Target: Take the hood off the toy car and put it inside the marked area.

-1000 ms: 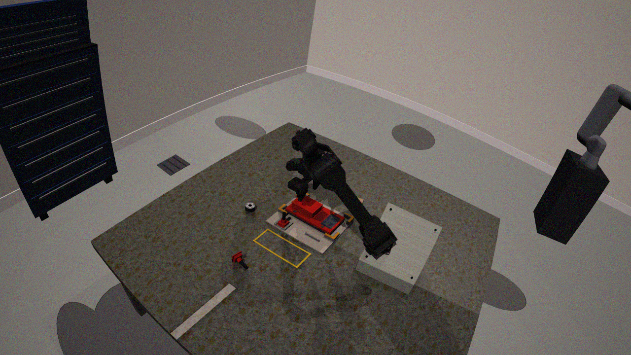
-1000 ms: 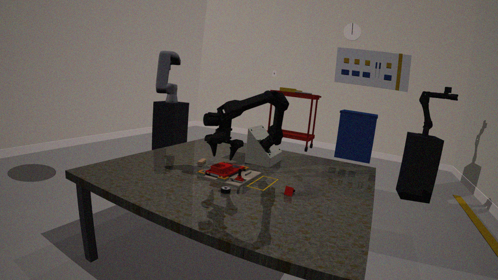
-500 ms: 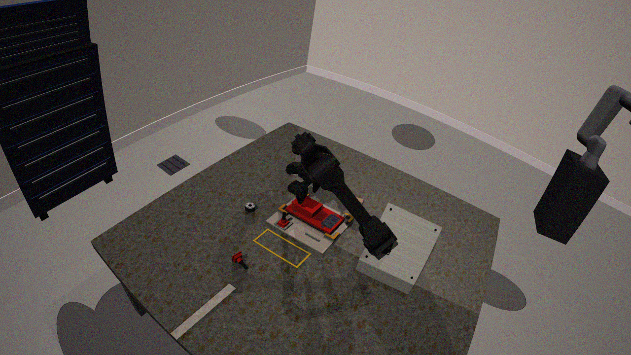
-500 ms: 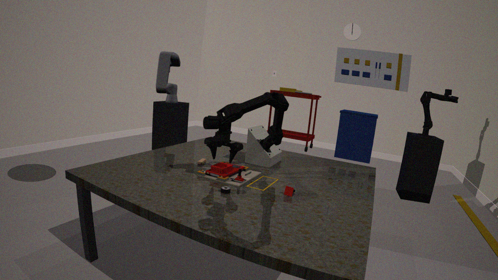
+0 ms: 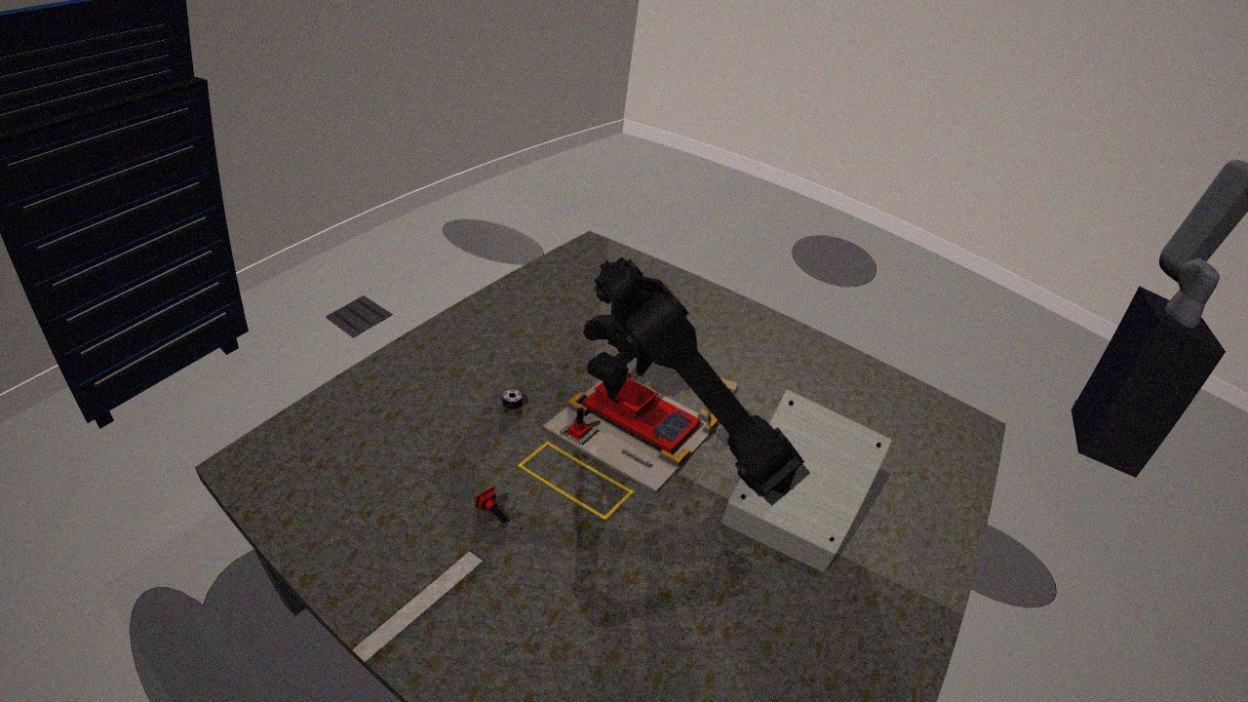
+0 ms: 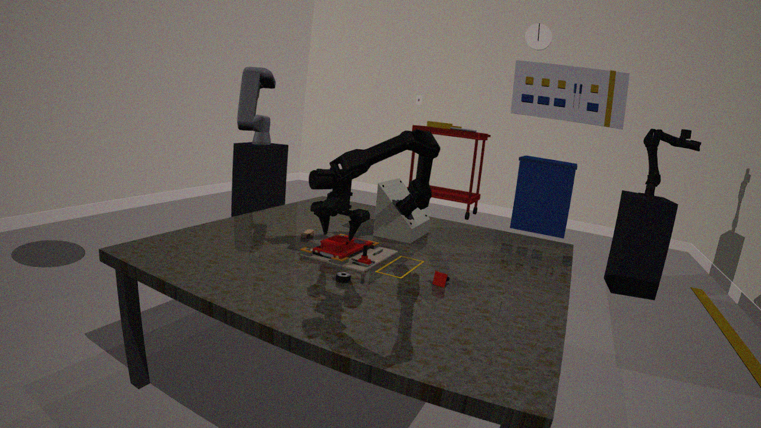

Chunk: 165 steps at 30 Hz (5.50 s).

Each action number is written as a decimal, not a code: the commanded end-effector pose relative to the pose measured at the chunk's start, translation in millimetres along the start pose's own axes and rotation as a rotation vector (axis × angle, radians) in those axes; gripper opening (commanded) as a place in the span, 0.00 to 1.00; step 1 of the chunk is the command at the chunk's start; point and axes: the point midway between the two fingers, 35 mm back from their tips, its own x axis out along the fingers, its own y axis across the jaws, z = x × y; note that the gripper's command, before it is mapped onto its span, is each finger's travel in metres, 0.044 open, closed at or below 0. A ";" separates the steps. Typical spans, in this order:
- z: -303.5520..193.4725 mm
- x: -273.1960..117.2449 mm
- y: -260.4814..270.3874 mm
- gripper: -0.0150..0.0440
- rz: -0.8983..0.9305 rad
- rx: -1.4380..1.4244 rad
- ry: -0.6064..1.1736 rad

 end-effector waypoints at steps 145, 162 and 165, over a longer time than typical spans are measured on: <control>-15.8 -51.1 149.2 0.25 -0.005 0.010 0.003; -42.8 -50.6 207.0 0.25 0.009 0.005 0.007; -42.5 -48.2 206.9 0.25 0.009 0.005 0.007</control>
